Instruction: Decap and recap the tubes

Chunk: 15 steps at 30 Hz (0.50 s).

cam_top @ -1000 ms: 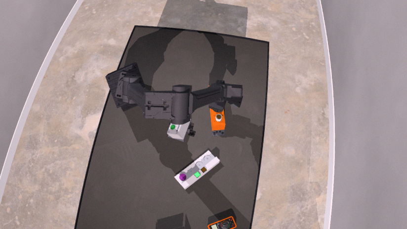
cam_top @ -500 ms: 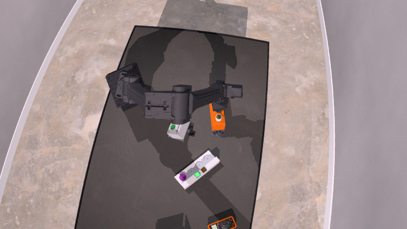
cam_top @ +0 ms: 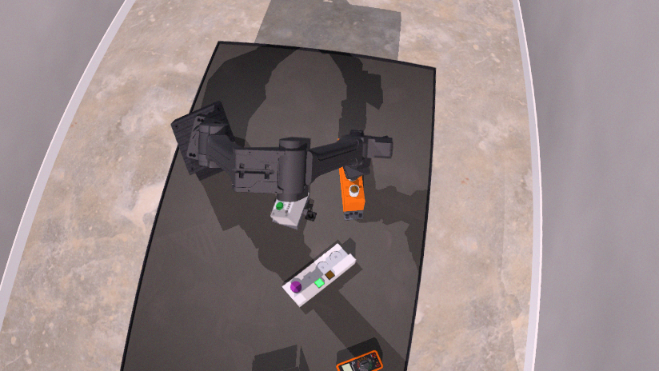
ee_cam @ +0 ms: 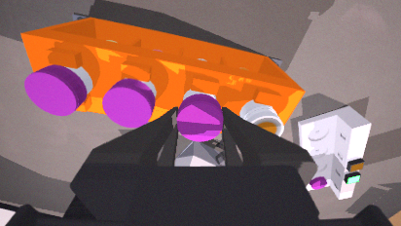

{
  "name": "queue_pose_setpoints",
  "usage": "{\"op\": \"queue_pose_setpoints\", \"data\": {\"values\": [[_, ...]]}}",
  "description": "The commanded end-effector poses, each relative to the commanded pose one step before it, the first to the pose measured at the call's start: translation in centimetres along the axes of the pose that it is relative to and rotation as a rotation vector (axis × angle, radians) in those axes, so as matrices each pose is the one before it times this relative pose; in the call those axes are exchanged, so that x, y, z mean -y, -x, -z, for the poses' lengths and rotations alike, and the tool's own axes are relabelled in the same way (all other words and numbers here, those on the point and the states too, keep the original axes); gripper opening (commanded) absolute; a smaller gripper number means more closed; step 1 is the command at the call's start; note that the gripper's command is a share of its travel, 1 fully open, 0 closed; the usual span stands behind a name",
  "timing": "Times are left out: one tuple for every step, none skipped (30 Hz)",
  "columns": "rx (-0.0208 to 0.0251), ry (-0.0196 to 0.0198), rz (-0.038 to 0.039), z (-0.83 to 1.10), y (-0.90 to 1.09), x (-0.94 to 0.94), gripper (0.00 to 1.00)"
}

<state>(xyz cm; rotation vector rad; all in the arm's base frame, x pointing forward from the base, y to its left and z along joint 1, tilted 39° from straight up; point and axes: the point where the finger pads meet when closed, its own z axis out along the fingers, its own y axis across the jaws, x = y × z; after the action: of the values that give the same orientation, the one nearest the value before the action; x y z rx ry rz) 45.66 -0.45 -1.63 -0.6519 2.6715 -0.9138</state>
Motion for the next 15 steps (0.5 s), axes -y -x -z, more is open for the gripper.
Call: {"op": "queue_pose_setpoints", "data": {"values": [[0.00915,-0.00103,0.01350,0.216,0.423,-0.004,0.00],[0.00000,0.00000,0.00000,0.000,0.000,0.000,0.00],[0.00000,0.00000,0.00000,0.000,0.000,0.000,0.00],[0.00000,0.00000,0.00000,-0.001,0.000,0.001,0.00],[0.00000,0.00000,0.00000,0.000,0.000,0.000,0.00],[0.00000,0.00000,0.00000,0.000,0.000,0.000,0.00],[0.00000,0.00000,0.00000,0.000,0.000,0.000,0.00],[-0.01510,0.00946,-0.02066,-0.425,-0.719,-1.167,0.00],[0.00028,-0.00022,-0.03423,-0.019,0.004,0.024,0.00],[0.00028,-0.00021,-0.03419,-0.018,0.005,0.022,0.00],[0.00028,-0.00020,-0.03417,-0.018,0.005,0.021,0.00],[0.00029,-0.00018,-0.03414,-0.017,0.006,0.020,0.00],[0.00029,-0.00017,-0.03412,-0.017,0.007,0.020,0.00],[0.00029,-0.00016,-0.03411,-0.016,0.007,0.019,0.00],[0.00029,-0.00015,-0.03410,-0.016,0.008,0.018,0.00]]}}
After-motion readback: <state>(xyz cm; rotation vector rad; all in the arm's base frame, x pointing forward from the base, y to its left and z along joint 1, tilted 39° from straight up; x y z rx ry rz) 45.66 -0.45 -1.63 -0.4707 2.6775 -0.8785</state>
